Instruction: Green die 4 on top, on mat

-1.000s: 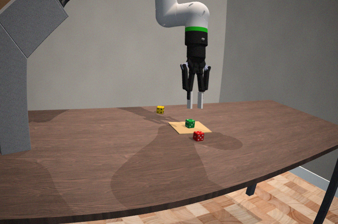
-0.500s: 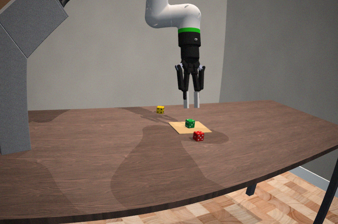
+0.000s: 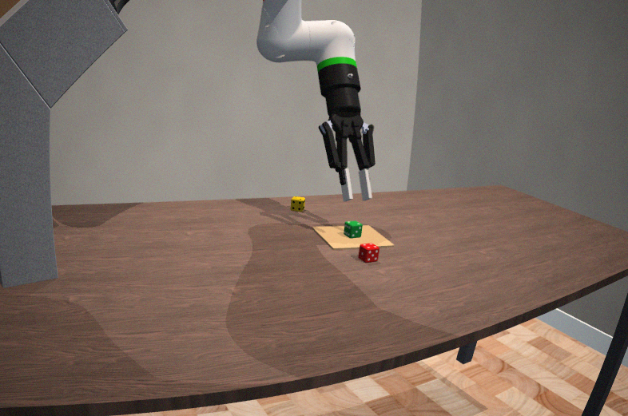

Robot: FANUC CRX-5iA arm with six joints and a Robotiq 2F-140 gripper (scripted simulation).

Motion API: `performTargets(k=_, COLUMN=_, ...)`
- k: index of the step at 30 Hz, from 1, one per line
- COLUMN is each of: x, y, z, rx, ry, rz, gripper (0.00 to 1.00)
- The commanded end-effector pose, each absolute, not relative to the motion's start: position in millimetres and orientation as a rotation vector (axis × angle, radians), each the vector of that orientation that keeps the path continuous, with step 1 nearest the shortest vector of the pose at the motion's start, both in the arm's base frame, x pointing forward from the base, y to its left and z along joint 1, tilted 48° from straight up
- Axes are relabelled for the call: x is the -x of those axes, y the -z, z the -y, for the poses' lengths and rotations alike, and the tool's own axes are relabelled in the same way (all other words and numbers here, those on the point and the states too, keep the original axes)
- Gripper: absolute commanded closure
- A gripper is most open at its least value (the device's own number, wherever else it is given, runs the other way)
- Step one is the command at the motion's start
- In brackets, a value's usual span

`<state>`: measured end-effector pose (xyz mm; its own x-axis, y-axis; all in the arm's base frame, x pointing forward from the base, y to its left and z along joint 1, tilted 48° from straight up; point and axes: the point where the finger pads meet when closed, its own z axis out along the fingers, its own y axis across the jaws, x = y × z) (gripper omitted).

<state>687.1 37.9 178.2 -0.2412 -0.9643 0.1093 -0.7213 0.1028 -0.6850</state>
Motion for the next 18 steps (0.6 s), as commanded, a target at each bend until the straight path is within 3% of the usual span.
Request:
performTargets(k=1, x=-686.6, y=-174.9, z=-39.4, rx=1.629, ry=0.963, rz=-2.038, gripper=0.65)
performTargets(k=18, x=-688.9, y=-173.5, z=-46.0, rx=1.574, ry=1.227, rz=-2.2, gripper=0.65)
